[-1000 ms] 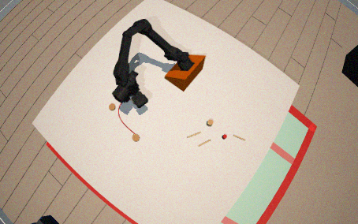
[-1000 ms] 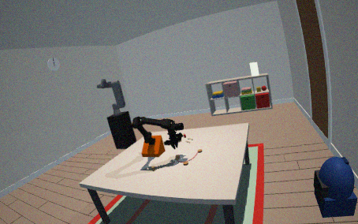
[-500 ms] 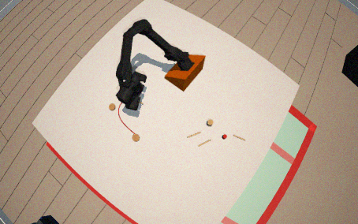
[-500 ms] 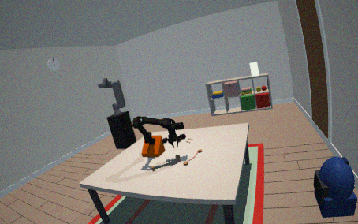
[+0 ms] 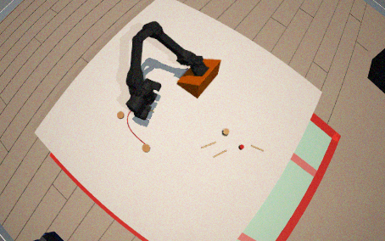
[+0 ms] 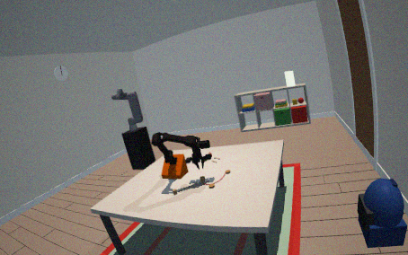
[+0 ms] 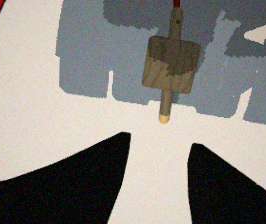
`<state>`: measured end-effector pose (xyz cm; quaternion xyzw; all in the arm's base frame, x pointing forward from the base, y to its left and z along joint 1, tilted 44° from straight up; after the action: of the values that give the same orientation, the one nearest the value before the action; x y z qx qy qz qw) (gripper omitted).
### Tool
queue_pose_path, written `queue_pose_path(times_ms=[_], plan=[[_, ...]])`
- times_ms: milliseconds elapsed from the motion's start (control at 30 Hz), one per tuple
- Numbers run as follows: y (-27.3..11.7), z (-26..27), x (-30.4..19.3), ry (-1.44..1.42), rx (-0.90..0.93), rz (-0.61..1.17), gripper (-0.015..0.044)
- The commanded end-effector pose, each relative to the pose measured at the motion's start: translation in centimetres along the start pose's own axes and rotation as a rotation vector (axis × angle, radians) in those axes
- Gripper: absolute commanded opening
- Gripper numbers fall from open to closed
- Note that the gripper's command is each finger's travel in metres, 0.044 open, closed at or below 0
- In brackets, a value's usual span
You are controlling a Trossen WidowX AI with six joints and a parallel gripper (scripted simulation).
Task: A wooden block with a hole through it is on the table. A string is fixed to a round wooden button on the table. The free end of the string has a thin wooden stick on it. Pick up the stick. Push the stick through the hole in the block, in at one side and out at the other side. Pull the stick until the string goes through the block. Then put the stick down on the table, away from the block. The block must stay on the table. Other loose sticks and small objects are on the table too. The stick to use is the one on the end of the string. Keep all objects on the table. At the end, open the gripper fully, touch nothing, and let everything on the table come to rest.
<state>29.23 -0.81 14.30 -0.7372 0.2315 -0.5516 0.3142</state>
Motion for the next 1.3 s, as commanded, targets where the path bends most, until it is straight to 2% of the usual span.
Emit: queue_pose_path(times_ms=[0, 1267], plan=[[0.8, 0.0, -0.2, -0.010, -0.009, 0.005, 0.0125], [7.1, -0.2, -0.2, -0.010, -0.011, 0.001, 0.0125]])
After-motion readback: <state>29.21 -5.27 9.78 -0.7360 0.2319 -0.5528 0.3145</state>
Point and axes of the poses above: the point midway between the two fingers, 35 mm back from their tips, its own y axis out along the fingers, its own z axis across the jaws, x = y × z, the point moved 10 cm from there along -y, back along the fingers, and after that the axes turned 2 degrees about -y, right-handed, at the moved point
